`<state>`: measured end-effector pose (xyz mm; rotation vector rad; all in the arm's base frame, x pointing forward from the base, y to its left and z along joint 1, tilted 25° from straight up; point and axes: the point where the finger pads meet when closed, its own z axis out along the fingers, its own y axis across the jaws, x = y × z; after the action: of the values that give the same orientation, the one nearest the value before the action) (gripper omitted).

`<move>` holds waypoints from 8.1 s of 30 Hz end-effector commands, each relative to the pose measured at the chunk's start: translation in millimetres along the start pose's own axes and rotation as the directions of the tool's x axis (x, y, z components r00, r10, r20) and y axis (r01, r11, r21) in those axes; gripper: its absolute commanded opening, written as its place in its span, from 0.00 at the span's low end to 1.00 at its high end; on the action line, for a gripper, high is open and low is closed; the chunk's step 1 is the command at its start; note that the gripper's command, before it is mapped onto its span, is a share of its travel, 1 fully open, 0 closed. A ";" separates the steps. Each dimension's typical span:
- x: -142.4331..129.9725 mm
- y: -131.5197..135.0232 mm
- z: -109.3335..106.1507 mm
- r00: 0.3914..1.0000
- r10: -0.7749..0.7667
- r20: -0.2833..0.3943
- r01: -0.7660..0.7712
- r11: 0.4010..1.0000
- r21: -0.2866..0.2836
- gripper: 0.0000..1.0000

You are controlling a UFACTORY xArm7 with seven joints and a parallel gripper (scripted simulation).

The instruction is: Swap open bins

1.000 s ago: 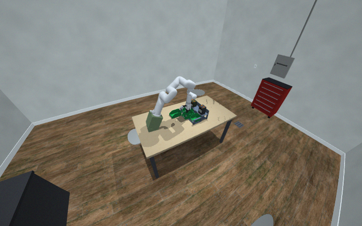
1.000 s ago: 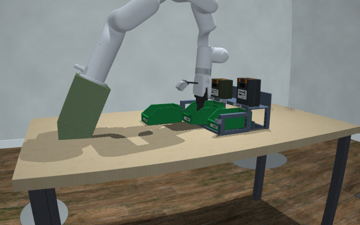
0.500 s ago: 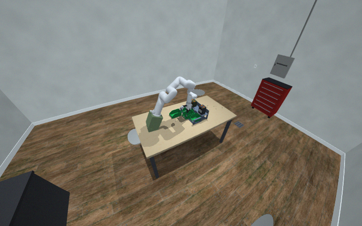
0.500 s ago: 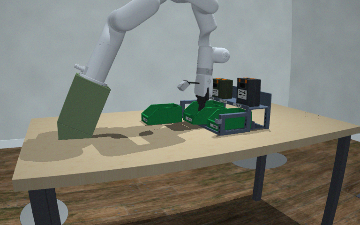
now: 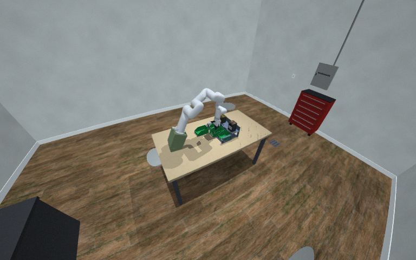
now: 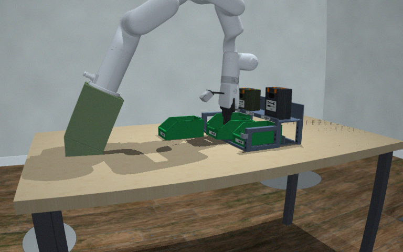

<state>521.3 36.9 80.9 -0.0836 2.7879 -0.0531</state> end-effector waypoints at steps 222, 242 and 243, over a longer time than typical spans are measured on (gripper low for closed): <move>31.7 -15.1 -87.4 0.929 0.368 0.041 -0.368 0.930 -0.017 0.00; 125.2 -49.5 -56.7 0.002 1.000 -0.002 -0.997 0.002 -0.075 0.00; 125.2 -49.5 -56.7 0.000 1.000 -0.002 -0.997 0.000 -0.075 0.00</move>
<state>388.3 -19.2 93.9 1.7519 2.1976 0.3910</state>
